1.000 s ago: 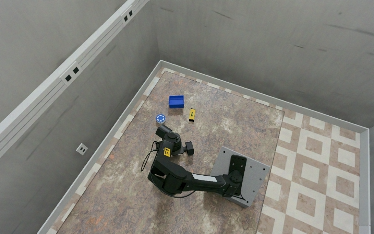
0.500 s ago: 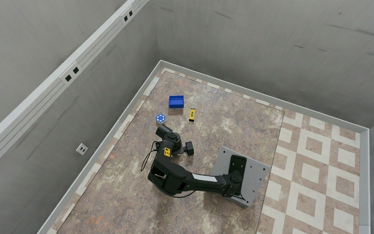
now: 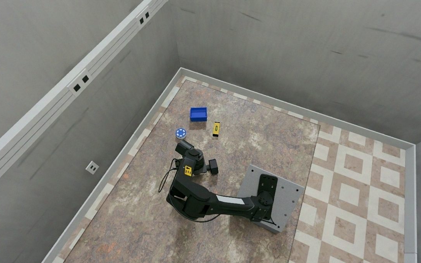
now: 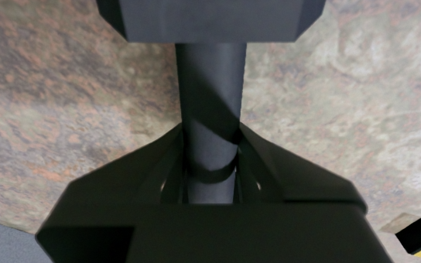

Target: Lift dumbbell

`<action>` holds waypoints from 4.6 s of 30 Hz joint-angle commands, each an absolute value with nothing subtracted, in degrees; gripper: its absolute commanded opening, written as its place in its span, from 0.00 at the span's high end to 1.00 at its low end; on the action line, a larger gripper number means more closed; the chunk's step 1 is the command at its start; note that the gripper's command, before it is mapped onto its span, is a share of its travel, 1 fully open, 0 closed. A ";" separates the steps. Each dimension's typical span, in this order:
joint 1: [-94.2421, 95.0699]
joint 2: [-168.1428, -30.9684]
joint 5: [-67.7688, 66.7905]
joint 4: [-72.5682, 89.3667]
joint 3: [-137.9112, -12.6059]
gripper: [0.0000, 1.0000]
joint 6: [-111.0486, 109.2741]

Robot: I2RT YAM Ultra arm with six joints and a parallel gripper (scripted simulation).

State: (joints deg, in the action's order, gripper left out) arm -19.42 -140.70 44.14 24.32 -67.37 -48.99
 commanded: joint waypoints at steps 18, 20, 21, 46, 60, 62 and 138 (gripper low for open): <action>-20.67 -141.45 45.28 24.15 -66.55 1.00 -48.78; -20.67 -141.45 45.28 24.15 -66.55 1.00 -48.78; -20.67 -141.45 45.28 24.15 -66.55 1.00 -48.78; -20.98 -139.81 45.25 25.45 -67.32 1.00 -49.70; -22.65 -137.72 44.94 28.78 -69.20 1.00 -51.94; -23.07 -137.35 44.68 29.65 -69.32 1.00 -52.50; -33.04 -131.05 41.69 52.96 -77.13 1.00 -65.71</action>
State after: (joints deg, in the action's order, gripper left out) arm -30.20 -134.37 41.87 51.44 -74.37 -65.39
